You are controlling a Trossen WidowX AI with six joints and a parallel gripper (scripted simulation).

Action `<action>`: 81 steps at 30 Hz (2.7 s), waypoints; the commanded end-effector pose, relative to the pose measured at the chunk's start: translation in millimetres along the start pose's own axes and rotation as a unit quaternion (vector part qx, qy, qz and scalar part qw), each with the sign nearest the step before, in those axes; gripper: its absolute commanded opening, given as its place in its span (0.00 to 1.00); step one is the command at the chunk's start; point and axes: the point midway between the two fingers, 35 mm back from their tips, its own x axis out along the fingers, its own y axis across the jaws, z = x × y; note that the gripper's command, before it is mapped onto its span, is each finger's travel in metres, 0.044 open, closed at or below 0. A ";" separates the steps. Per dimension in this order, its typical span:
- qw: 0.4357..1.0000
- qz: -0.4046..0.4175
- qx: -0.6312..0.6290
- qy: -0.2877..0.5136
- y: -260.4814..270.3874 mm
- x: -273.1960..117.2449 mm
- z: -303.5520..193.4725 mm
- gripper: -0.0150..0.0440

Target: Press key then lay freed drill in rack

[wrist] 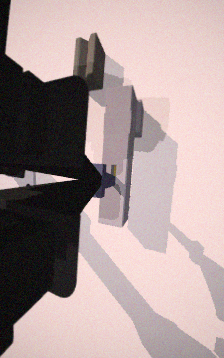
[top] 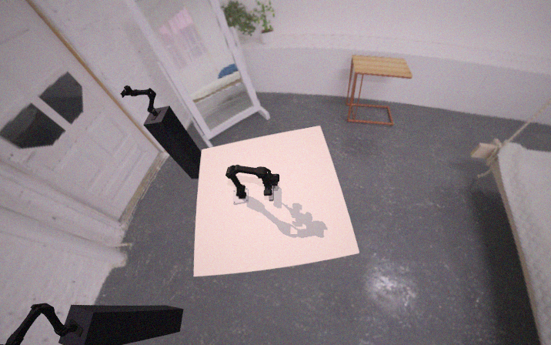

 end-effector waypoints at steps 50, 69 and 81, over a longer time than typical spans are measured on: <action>1.000 0.000 -0.001 0.011 0.9 27.7 -9.8 0.25; 1.000 0.000 -0.001 0.010 0.2 -44.7 -2.2 0.79; 0.812 0.010 -0.584 0.003 128.6 37.3 6.1 1.00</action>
